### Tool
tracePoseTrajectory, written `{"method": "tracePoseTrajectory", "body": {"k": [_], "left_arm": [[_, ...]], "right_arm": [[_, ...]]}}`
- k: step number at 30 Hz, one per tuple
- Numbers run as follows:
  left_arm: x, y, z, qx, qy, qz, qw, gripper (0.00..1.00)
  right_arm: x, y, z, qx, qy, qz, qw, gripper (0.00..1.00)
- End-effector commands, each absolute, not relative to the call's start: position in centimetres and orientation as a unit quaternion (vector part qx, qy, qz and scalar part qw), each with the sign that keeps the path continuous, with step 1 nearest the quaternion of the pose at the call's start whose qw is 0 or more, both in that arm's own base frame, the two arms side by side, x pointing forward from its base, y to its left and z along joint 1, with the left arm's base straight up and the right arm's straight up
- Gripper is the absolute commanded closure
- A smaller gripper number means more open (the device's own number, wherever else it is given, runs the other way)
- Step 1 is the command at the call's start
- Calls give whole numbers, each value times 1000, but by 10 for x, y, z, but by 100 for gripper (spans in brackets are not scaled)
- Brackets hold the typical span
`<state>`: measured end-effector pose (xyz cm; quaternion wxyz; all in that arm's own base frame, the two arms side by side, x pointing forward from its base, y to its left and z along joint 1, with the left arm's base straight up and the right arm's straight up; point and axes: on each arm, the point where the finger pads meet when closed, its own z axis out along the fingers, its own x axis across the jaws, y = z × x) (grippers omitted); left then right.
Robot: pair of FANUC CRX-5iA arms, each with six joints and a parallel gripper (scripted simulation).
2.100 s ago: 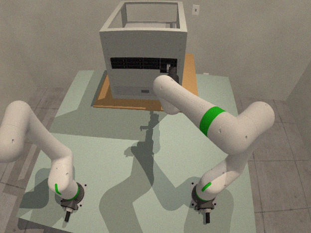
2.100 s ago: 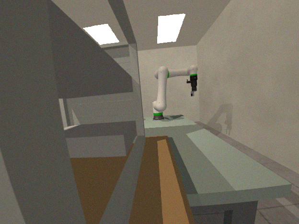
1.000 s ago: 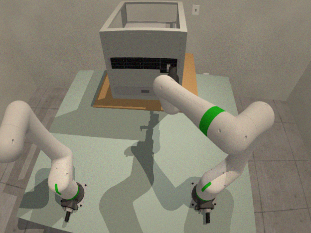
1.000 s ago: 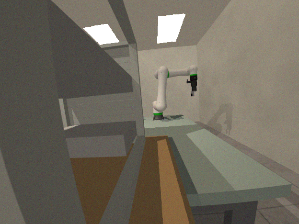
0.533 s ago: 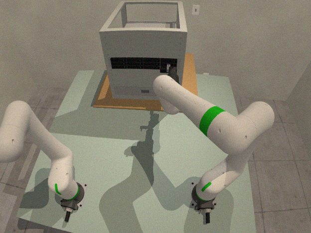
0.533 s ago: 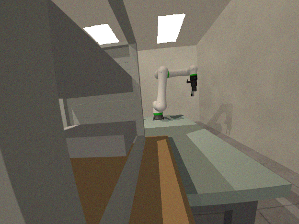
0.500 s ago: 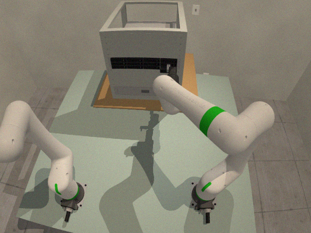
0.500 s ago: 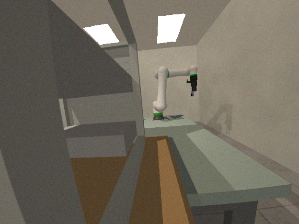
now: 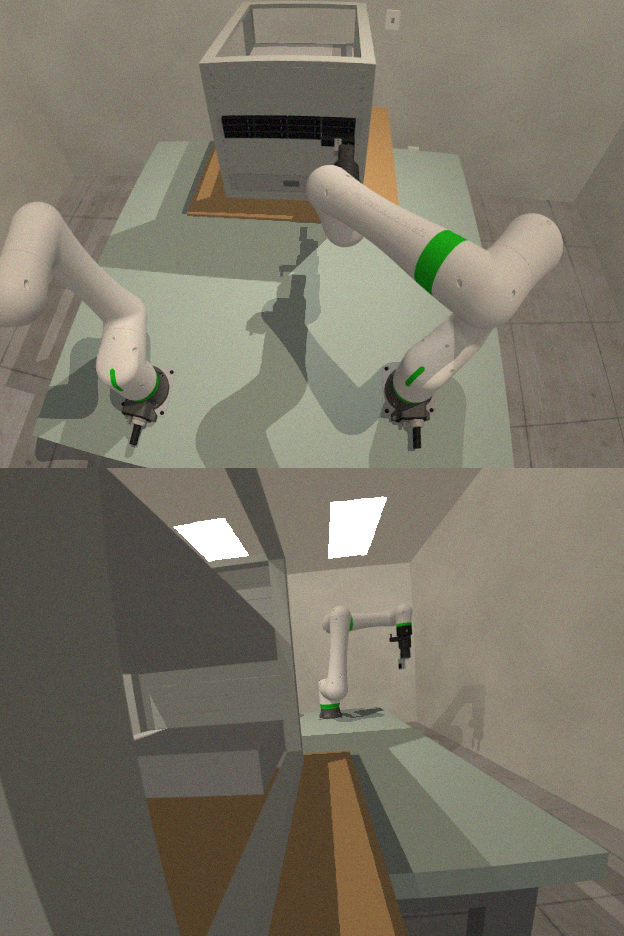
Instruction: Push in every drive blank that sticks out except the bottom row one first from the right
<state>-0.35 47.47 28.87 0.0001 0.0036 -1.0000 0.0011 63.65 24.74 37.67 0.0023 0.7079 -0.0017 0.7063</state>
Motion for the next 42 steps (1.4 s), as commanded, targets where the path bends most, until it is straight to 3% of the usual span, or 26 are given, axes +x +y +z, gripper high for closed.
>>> {"method": "tracePoseTrajectory", "body": {"k": [1,12,13,42], "left_arm": [[-3,475,290,4,-1000,0,0,0],[-3,475,290,4,-1000,0,0,0],[-3,475,290,4,-1000,0,0,0],[-3,475,290,4,-1000,0,0,0]], "right_arm": [[619,248,379,707,-2,707,2,100],[593,248,379,707,-2,707,2,100],[593,248,379,707,-2,707,2,0],[593,248,379,707,-2,707,2,0]]}}
